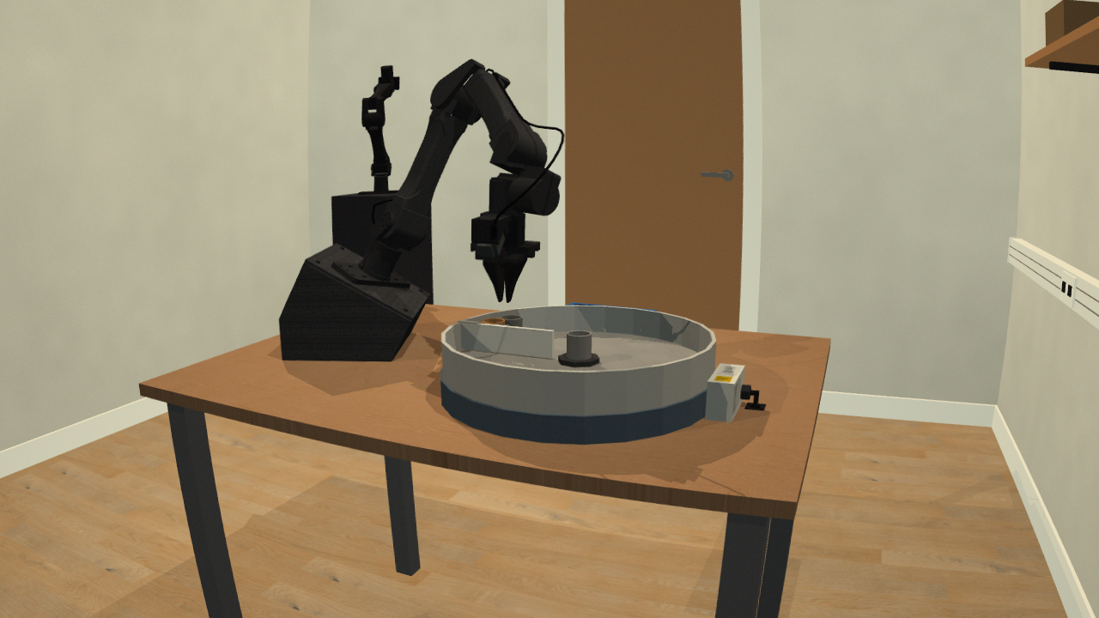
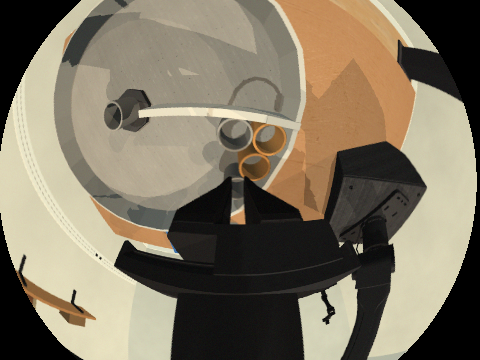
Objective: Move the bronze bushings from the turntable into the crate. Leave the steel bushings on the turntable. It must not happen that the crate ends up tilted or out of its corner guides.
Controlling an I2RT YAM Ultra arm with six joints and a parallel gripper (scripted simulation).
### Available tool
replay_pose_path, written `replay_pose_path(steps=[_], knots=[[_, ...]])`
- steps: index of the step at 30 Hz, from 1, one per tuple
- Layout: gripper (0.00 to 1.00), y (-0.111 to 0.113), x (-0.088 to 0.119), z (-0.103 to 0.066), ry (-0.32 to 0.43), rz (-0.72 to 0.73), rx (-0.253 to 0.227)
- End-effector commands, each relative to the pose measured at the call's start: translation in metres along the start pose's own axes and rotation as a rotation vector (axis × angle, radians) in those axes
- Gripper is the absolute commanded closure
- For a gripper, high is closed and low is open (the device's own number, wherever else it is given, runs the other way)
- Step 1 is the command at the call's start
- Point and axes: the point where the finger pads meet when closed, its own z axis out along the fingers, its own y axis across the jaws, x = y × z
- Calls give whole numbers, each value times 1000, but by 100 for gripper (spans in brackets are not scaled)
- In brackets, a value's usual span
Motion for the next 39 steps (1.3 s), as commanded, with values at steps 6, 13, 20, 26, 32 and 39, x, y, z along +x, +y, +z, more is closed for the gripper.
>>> replay_pose_path(steps=[6, 13, 20, 26, 32, 39], knots=[[87, -4, 0, -7, -35, 128, -60], [87, -1, -1, -11, -43, 136, -76], [87, -2, 0, -11, -40, 138, -71], [87, -2, 0, -11, -40, 137, -71], [87, -2, 0, -11, -40, 137, -71], [87, -2, 0, -11, -40, 137, -71]])
